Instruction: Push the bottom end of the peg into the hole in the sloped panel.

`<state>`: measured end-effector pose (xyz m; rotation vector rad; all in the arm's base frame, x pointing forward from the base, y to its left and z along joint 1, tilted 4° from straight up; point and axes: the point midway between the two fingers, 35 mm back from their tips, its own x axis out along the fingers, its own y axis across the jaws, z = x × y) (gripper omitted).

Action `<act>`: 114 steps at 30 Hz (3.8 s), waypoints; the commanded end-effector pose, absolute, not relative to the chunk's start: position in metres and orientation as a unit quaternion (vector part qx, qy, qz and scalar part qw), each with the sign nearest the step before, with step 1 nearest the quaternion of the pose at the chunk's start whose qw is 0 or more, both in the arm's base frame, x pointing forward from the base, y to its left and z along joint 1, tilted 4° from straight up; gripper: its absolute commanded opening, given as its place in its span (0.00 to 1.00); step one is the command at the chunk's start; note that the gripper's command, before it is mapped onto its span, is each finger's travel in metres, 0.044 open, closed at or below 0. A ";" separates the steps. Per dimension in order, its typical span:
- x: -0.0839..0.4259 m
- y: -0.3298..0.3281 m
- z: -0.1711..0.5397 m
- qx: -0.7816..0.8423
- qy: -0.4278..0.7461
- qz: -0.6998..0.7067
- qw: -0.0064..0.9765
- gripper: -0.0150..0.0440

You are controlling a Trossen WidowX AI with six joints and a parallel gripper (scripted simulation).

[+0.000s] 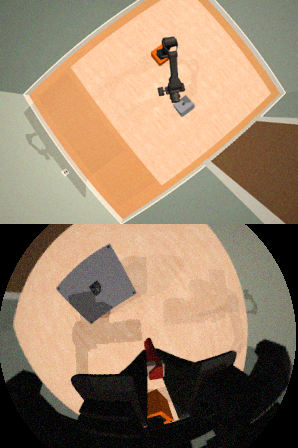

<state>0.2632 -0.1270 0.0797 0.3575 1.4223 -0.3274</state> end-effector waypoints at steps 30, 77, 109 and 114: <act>0.271 -0.123 0.084 0.284 0.590 -0.241 0.716 0.25; 0.280 -0.119 0.090 0.451 0.491 -0.349 0.658 0.25; 0.286 -0.116 0.095 0.557 0.414 -0.404 0.596 0.25; 0.287 -0.115 0.096 0.573 0.402 -0.411 0.584 0.25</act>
